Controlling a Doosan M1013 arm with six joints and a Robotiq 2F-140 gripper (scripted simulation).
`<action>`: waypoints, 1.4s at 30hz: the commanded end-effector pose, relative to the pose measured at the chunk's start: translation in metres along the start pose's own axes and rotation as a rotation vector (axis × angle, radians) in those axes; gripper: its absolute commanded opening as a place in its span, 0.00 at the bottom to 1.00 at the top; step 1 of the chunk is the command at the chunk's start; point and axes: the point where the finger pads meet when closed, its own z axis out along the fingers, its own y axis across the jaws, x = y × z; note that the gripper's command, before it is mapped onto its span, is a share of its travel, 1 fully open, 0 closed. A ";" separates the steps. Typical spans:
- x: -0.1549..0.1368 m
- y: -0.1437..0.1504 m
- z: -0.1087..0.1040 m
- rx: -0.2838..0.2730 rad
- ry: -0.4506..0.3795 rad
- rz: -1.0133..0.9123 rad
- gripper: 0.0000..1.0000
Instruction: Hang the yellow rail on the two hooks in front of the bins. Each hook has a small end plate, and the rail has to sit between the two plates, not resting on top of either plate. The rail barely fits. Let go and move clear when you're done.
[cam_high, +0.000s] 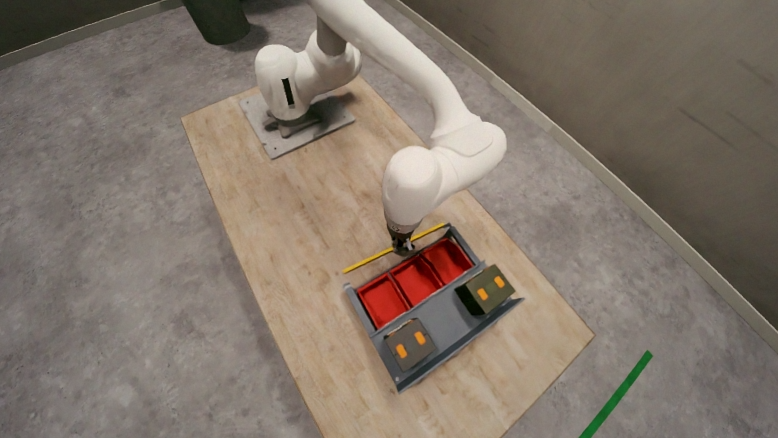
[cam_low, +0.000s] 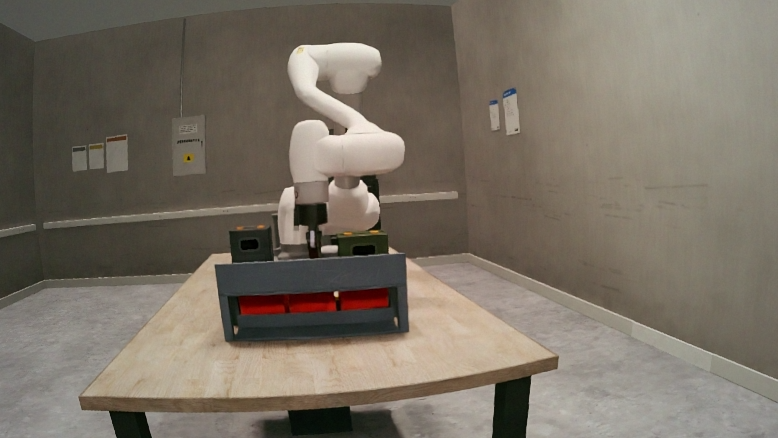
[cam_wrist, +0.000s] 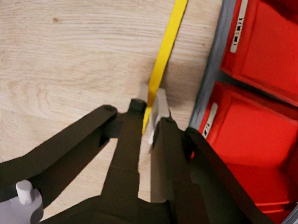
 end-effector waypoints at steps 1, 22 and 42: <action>0.000 0.000 0.000 0.000 0.000 0.000 0.10; 0.000 0.000 0.000 0.000 0.000 0.000 0.10; -0.005 0.002 -0.030 0.000 0.000 -0.079 0.10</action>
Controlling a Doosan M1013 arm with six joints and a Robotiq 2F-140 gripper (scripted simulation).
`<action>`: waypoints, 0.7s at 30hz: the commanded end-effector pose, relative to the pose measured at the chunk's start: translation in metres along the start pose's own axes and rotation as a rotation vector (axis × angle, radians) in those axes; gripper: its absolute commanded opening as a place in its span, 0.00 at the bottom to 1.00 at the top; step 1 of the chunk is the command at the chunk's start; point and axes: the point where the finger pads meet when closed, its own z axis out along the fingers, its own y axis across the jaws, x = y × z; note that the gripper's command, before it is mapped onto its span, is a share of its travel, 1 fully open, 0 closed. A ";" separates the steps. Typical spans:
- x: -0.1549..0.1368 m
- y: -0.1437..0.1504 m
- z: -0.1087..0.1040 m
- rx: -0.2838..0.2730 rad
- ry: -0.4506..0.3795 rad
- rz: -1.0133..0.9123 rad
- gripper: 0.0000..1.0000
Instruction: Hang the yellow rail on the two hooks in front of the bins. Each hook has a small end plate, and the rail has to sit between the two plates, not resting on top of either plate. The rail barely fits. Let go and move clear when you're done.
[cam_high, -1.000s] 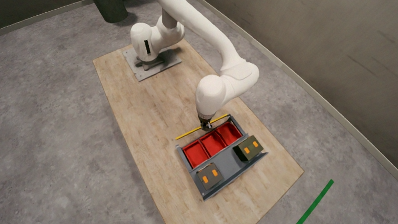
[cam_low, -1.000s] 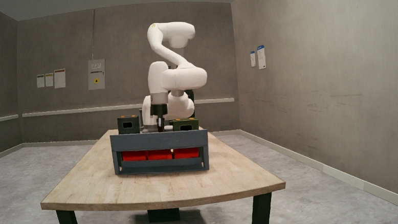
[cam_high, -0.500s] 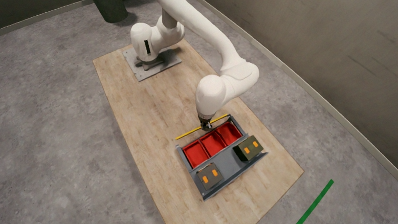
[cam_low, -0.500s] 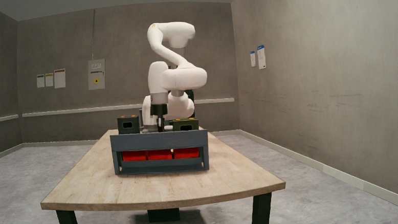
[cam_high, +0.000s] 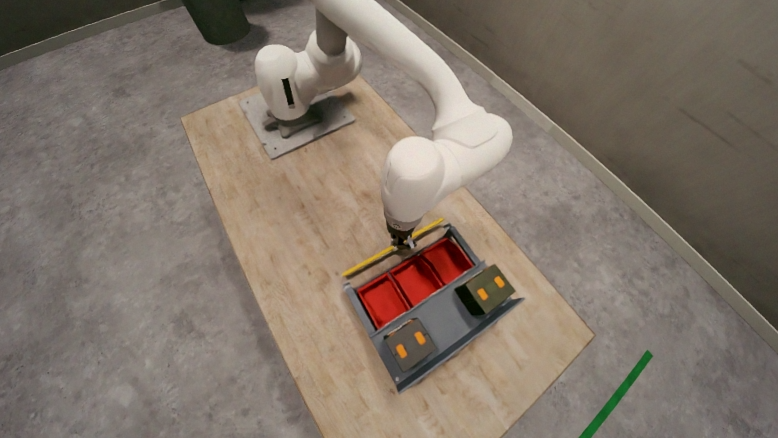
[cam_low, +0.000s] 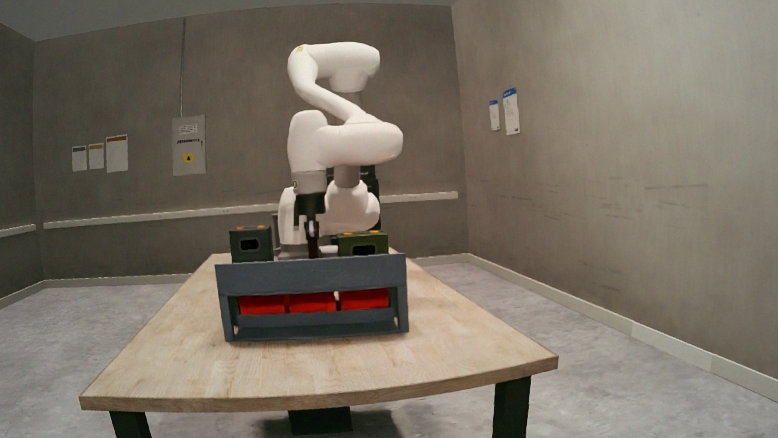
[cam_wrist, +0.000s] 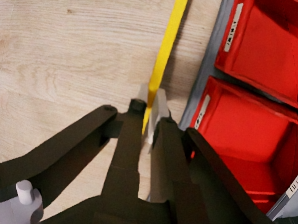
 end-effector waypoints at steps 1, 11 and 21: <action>-0.001 0.000 -0.004 0.001 0.001 -0.011 0.10; -0.002 0.001 -0.013 0.001 0.001 -0.011 0.10; -0.008 0.003 -0.048 0.001 0.001 -0.011 0.10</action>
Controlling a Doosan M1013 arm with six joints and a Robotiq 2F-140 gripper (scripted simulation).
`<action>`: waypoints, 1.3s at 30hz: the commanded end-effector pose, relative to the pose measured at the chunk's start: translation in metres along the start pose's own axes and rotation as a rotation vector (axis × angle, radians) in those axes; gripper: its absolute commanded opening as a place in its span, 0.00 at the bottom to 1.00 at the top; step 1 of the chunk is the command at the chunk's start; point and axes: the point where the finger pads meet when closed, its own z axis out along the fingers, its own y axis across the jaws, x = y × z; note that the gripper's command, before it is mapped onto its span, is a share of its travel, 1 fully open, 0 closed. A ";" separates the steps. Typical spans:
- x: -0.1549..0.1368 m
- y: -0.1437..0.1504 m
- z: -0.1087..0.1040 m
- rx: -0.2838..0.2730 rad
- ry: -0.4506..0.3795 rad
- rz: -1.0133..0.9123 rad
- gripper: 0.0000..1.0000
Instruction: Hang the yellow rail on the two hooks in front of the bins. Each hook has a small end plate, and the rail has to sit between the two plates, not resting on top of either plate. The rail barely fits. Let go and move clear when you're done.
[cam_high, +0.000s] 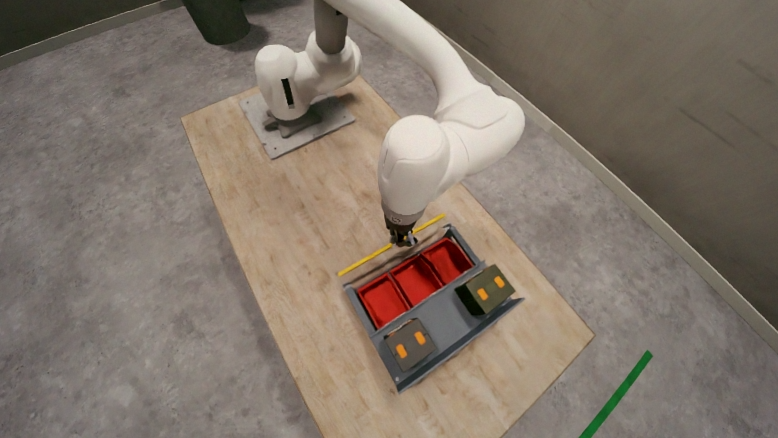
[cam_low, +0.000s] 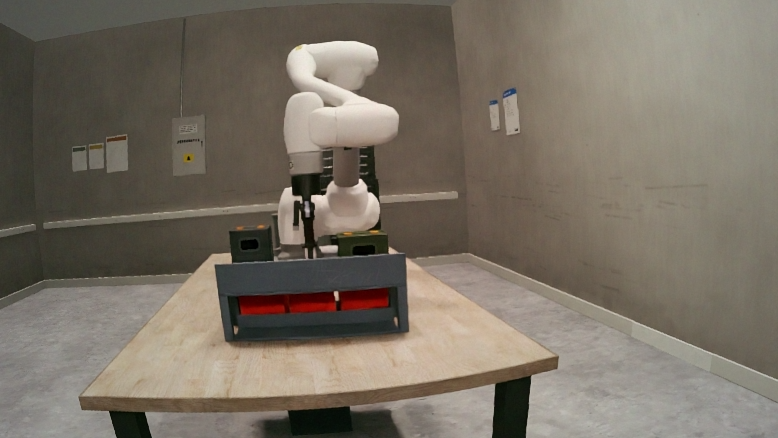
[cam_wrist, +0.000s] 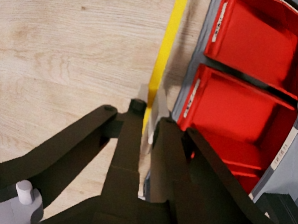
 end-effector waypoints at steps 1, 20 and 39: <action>0.000 0.000 0.000 0.000 0.000 0.000 0.10; -0.005 0.002 -0.029 0.000 0.000 0.000 0.10; -0.003 0.001 -0.019 0.000 0.000 0.000 0.10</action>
